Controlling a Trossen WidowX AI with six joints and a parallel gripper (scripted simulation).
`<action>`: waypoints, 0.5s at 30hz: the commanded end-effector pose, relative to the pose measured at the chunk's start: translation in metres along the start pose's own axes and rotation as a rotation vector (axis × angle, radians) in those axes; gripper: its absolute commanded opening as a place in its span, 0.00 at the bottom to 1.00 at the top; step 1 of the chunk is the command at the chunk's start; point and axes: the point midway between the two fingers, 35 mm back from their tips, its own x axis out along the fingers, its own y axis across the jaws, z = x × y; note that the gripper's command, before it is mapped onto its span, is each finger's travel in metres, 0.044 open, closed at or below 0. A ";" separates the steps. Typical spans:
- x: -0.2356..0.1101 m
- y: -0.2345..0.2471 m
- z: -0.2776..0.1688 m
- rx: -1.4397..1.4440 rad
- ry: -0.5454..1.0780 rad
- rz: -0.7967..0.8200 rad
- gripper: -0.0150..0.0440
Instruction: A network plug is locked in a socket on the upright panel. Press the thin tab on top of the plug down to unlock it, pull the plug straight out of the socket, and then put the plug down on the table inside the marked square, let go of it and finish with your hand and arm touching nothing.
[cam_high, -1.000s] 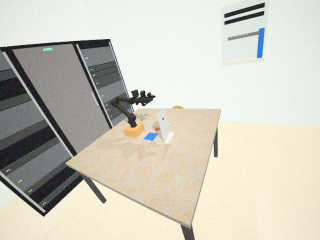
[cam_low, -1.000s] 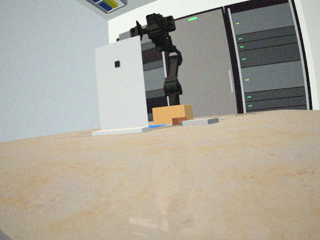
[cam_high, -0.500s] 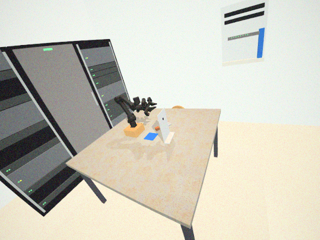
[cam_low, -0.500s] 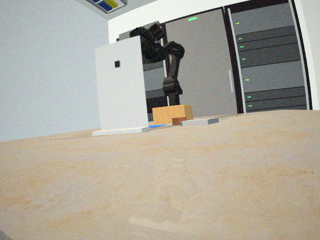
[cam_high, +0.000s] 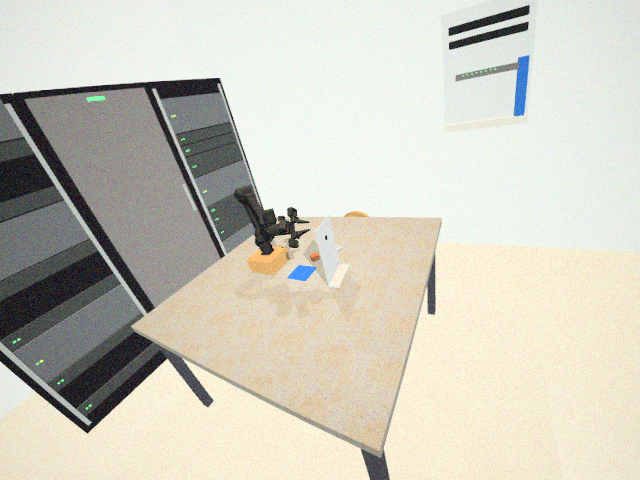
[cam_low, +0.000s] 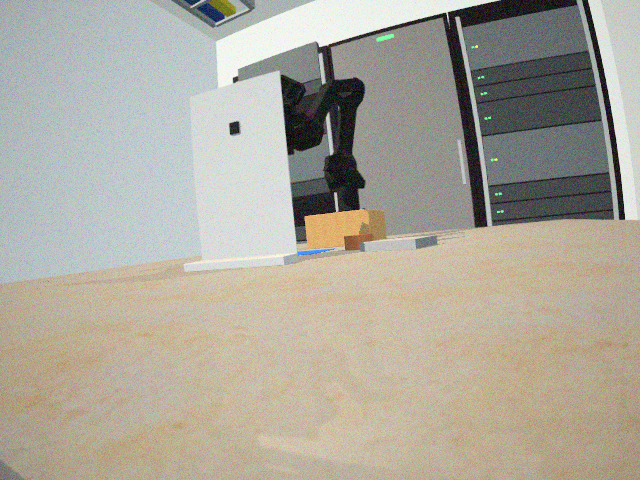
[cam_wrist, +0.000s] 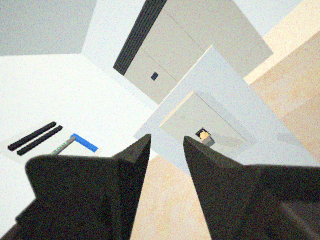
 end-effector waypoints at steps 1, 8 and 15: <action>-0.013 -0.017 -0.007 0.133 0.024 0.003 0.52; -0.036 -0.037 -0.016 0.342 0.059 0.012 0.52; -0.061 -0.051 -0.029 0.551 0.098 0.015 0.52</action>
